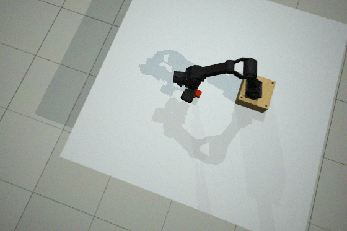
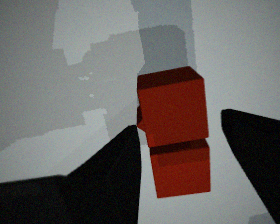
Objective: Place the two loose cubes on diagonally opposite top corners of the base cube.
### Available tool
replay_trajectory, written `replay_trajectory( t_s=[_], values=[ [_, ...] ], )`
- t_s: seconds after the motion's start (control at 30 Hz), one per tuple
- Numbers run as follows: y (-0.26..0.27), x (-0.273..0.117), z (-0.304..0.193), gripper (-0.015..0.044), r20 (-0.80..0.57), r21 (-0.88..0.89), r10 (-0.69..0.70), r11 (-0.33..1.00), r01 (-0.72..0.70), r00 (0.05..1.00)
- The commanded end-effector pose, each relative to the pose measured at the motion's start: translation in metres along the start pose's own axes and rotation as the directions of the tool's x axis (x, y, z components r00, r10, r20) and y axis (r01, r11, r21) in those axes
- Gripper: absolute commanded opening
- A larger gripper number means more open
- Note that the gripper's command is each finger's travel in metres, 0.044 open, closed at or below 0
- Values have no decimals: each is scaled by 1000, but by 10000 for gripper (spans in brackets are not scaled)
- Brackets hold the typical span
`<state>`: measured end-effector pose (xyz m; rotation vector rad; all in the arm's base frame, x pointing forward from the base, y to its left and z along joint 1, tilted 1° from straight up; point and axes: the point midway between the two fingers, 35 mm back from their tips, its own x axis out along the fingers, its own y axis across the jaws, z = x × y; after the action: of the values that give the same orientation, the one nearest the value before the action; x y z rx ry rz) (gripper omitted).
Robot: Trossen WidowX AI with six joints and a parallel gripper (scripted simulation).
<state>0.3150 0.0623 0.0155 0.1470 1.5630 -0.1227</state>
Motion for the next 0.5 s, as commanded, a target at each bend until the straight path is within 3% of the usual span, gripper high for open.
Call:
replay_trajectory(
  t_s=[0.0,0.47],
  values=[
    [1,-8,2,205,12,-1,5,1000,-5,1000],
    [1,-21,2,205,12,-1,5,1000,-5,1000]
  ],
)
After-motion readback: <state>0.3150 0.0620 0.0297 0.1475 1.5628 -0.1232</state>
